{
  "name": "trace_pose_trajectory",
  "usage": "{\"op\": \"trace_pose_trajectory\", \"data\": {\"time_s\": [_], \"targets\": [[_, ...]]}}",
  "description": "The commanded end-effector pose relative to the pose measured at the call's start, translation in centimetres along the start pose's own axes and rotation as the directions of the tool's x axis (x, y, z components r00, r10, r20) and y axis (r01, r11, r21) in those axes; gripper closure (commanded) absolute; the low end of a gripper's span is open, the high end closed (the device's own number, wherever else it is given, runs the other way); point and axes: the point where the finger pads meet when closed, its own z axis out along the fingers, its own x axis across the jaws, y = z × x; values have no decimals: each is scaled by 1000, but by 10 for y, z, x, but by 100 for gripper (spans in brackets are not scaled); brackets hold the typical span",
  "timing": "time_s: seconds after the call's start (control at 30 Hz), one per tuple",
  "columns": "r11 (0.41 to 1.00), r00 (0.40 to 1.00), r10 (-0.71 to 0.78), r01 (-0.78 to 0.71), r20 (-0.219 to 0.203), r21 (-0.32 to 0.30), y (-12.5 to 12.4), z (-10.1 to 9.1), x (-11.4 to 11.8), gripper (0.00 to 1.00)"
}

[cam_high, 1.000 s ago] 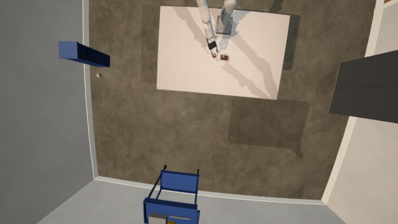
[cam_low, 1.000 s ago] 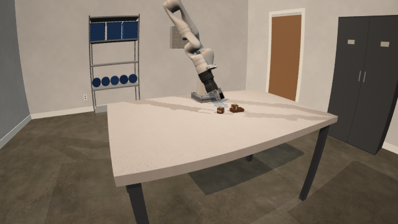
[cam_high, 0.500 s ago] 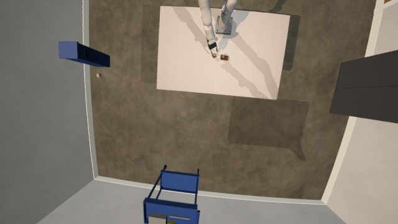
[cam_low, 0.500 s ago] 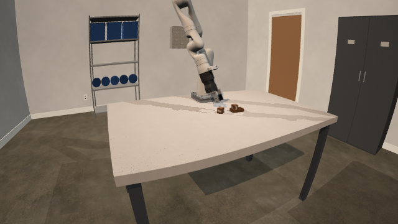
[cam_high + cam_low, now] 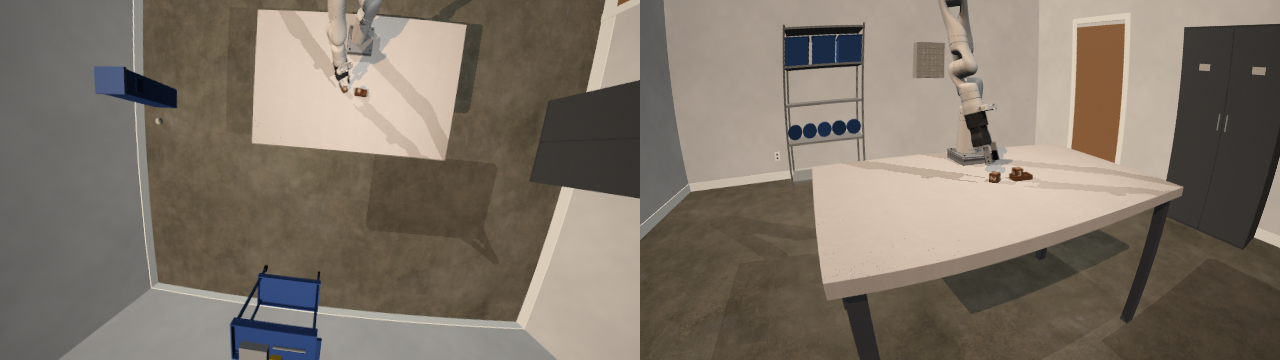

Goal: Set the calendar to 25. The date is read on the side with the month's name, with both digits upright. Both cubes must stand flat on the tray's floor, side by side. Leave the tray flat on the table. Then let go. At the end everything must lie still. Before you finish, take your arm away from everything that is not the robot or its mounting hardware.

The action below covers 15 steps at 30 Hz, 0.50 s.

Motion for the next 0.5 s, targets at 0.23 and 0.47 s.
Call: {"op": "trace_pose_trajectory", "data": {"time_s": [0.23, 0.47], "targets": [[999, 999, -32, 32, -16, -31, -13, -5, 0, 0], [999, 999, -32, 31, -18, -34, -14, -6, 0, 0]]}}
